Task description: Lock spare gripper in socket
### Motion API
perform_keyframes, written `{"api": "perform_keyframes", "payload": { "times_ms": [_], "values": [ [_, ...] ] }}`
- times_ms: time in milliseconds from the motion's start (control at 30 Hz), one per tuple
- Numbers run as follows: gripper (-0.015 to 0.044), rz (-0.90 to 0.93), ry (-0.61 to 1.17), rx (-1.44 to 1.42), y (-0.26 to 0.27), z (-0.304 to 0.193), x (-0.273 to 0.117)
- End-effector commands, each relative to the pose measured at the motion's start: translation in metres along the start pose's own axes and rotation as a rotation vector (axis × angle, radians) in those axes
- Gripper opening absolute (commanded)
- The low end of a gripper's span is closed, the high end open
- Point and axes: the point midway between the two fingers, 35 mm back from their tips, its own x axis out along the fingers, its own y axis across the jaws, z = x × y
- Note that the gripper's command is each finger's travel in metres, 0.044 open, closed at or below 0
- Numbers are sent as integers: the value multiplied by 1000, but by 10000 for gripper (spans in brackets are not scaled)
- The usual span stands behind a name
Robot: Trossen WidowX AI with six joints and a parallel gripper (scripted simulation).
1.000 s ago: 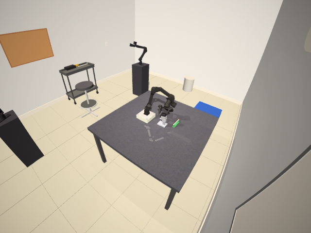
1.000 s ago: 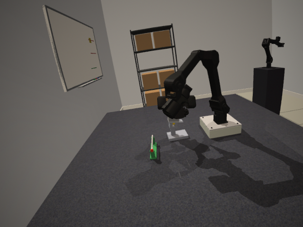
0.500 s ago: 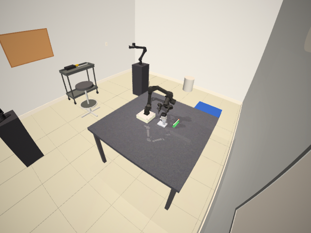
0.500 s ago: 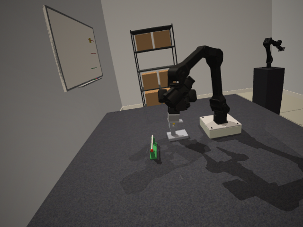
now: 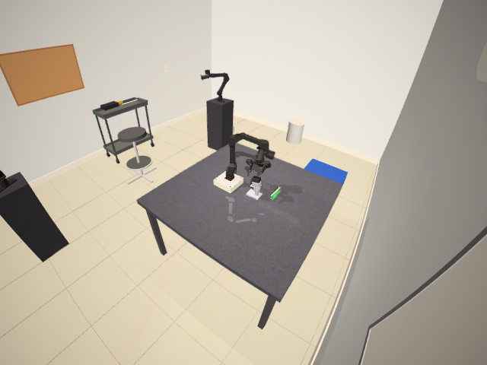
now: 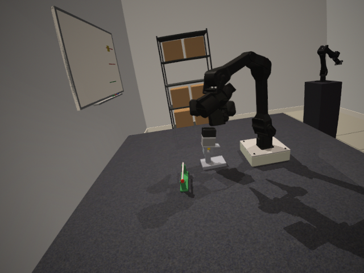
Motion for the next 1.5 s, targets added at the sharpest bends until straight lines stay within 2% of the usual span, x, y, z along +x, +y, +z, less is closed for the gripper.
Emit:
{"api": "perform_keyframes", "payload": {
  "times_ms": [0,233,333,567,667,900,1200,1467],
  "values": [
    [440,-16,-9,-6,-2,-8,-4],
    [440,-19,-12,0,-2,-8,-4],
    [361,-67,-51,4,-2,1,-19],
    [180,-272,-268,3,18,41,-90],
    [180,-325,-345,-7,30,52,-111],
    [180,-313,-352,-1,27,54,-112],
    [180,4,-446,48,-52,92,-88],
    [180,241,-638,50,-128,128,-27]
  ]
}}
